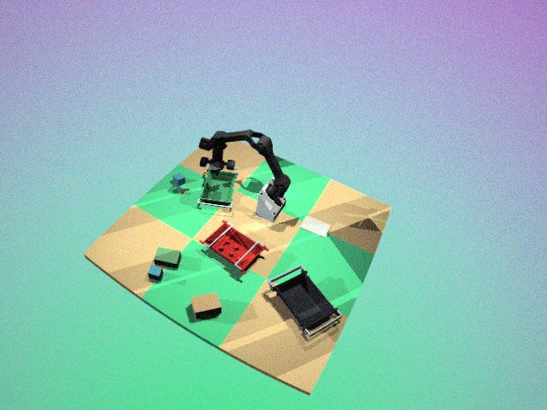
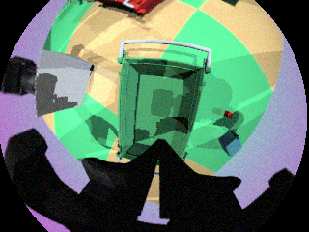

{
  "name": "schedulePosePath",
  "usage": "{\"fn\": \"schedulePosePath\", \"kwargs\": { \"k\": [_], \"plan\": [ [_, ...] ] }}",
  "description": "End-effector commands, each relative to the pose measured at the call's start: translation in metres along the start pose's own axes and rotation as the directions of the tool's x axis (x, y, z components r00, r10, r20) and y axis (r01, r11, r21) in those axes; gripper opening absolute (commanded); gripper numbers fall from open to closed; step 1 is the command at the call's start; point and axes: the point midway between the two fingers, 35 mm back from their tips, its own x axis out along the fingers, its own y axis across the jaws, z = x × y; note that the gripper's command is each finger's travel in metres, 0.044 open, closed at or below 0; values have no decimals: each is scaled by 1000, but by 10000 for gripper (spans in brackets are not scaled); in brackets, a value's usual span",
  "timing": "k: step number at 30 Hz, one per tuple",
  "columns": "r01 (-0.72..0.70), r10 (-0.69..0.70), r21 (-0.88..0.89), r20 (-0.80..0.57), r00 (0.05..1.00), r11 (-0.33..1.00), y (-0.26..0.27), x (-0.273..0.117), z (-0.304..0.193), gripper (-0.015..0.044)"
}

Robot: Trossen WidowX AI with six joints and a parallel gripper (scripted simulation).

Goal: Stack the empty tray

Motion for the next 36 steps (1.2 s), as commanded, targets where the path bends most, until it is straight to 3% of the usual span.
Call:
{"fn": "schedulePosePath", "kwargs": {
  "k": [1,9,11,36],
  "plan": [
    [1,-1,-4,-5,1000,1000,4,-3,0,0],
    [1,-1,-4,-5,1000,1000,1,-50,0,0],
    [-7,7,1,2,1000,1000,1,-35,0,0],
    [-7,7,1,2,1000,1000,1,-35,0,0]
  ]
}}
